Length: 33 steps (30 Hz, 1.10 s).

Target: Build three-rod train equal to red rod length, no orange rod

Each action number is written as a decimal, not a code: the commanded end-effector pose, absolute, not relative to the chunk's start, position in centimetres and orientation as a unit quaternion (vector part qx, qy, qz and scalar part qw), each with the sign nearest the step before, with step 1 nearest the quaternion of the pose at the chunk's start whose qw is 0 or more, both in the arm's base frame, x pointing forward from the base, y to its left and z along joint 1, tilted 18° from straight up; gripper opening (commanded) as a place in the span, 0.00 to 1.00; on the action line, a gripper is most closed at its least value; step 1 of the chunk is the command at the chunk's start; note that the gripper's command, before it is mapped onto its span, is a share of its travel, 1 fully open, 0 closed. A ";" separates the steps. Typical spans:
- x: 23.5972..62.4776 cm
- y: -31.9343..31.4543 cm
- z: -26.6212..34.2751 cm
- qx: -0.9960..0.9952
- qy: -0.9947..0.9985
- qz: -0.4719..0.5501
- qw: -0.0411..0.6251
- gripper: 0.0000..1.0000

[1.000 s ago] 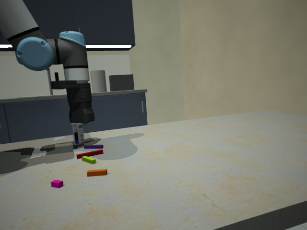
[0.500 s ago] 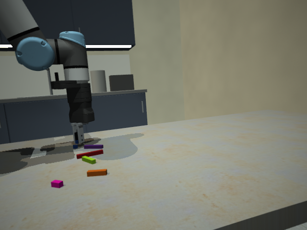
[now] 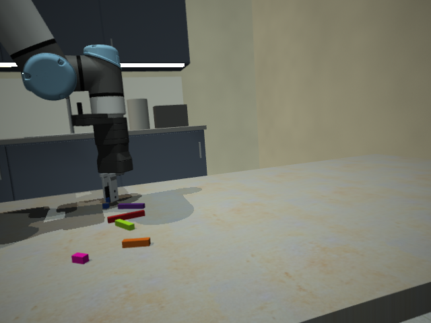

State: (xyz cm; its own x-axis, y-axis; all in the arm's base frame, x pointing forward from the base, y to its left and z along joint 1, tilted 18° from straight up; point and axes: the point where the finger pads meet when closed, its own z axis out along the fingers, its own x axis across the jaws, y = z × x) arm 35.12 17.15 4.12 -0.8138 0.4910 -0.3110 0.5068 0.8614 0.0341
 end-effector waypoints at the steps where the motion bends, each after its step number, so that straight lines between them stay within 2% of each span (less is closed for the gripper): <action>1: 35.2 17.1 3.8 0.262 0.952 -0.025 0.157 0.24; 33: 35.4 17.0 3.2 0.262 0.952 -0.025 0.157 0.24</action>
State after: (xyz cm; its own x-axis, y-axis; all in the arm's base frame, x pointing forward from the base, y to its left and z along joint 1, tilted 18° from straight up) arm 35.41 17.01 3.13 -0.8138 0.4910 -0.3108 0.5068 0.8614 0.0339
